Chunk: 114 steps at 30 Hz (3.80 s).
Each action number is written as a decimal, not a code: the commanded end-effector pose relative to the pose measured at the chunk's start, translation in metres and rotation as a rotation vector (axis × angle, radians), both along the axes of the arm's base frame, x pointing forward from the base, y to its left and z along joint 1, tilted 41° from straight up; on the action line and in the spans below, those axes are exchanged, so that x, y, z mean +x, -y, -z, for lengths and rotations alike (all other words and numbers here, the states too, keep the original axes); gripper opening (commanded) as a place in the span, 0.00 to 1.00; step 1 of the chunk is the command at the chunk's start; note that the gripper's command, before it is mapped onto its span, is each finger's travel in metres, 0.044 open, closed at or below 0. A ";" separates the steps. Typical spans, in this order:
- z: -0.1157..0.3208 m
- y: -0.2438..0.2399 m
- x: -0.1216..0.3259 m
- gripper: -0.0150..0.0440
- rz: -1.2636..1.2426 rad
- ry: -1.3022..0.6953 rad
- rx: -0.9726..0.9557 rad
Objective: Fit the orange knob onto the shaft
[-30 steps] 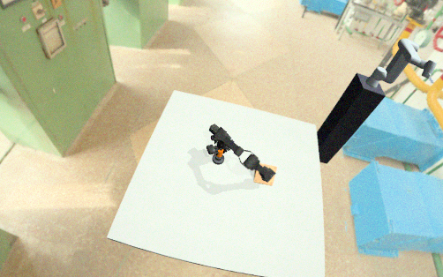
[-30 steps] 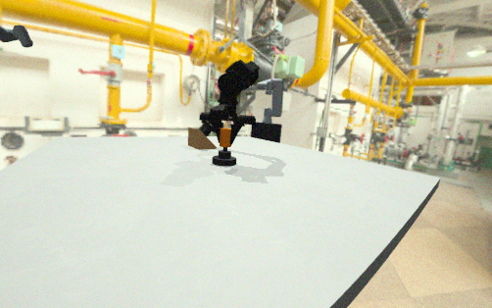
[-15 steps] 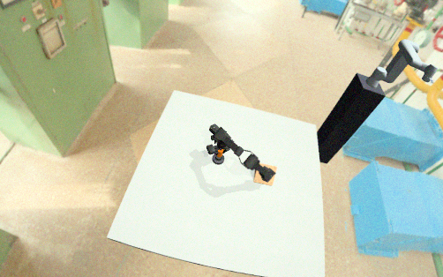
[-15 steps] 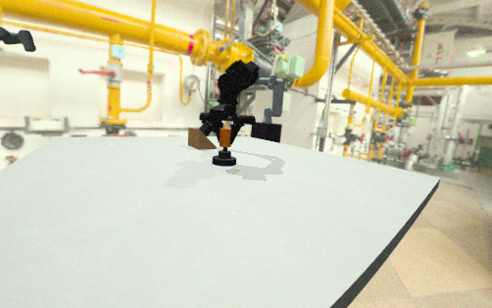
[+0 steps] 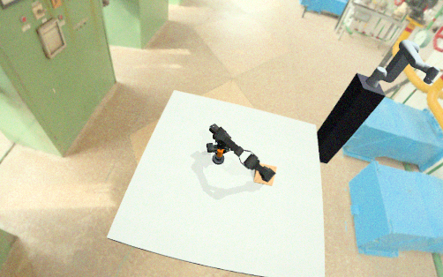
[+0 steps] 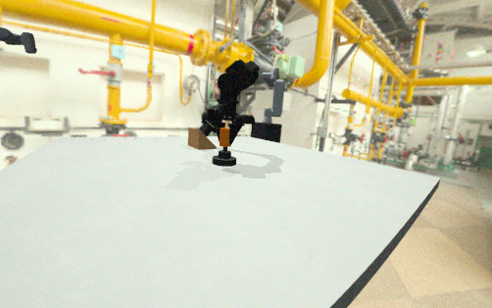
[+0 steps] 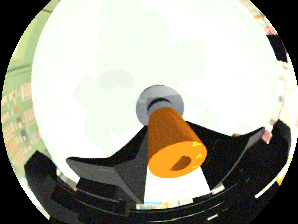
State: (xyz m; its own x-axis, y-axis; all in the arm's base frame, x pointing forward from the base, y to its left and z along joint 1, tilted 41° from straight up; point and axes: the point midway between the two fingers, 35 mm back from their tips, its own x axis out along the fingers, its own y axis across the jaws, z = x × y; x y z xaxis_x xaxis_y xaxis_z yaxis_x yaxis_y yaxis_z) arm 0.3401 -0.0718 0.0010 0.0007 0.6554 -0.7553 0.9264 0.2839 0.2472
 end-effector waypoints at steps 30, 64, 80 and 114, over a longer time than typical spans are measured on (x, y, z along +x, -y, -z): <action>-0.001 0.001 0.001 0.25 0.167 -0.142 -0.002; -0.002 0.002 0.001 0.25 0.270 -0.231 -0.002; 0.001 -0.001 0.001 0.25 0.334 -0.286 -0.001; 0.002 -0.001 0.001 0.25 0.492 -0.423 -0.001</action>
